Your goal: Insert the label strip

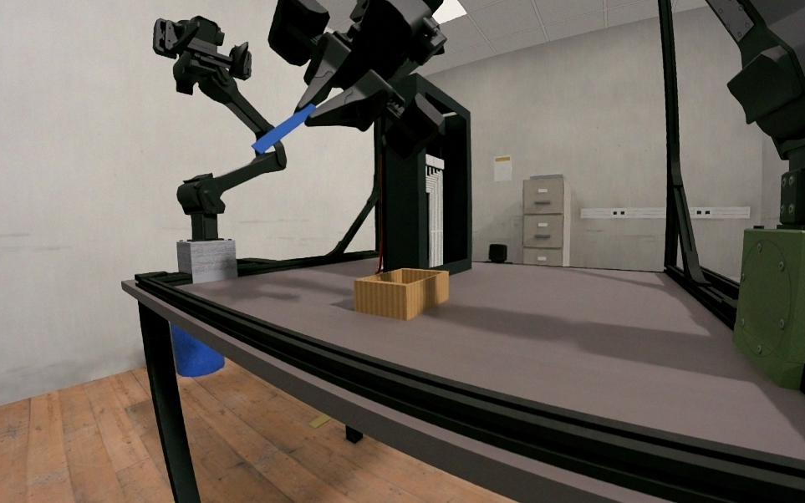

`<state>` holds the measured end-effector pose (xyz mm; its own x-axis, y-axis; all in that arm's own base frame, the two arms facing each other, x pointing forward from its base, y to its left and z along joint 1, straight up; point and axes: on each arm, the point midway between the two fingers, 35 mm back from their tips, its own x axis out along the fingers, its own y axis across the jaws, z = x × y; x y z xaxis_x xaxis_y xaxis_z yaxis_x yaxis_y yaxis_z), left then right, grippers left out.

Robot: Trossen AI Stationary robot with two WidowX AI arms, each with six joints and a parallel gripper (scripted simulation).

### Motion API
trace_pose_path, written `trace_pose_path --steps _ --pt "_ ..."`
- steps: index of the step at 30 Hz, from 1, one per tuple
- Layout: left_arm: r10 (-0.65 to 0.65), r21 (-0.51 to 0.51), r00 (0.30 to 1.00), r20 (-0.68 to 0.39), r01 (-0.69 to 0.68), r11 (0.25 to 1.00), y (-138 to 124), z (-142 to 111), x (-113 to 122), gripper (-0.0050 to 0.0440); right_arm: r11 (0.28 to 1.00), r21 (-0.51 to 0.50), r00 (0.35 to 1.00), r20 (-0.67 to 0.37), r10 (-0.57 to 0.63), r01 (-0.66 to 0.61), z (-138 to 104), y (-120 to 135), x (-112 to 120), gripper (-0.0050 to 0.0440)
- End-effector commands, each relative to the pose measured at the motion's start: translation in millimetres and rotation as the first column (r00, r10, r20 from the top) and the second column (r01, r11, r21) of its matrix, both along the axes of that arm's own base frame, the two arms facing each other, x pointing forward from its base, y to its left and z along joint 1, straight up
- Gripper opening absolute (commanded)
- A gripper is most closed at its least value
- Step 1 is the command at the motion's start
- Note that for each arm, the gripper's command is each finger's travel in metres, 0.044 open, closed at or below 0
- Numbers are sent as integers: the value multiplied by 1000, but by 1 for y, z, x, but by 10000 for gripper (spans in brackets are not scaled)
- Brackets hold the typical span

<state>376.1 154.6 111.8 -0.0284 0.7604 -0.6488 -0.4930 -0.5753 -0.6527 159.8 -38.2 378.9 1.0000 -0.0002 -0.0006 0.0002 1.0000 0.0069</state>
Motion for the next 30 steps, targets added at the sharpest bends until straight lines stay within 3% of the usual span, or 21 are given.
trace_pose_path --steps 1,30 --pt "17 22 997 78 -19 1000 -1 21 4 -50 1000 -11 1000 3 0 0 4 1 0 440" --pt "166 93 926 339 -209 973 -6 35 6 -50 1000 -11 1000 3 0 0 4 1 0 440"
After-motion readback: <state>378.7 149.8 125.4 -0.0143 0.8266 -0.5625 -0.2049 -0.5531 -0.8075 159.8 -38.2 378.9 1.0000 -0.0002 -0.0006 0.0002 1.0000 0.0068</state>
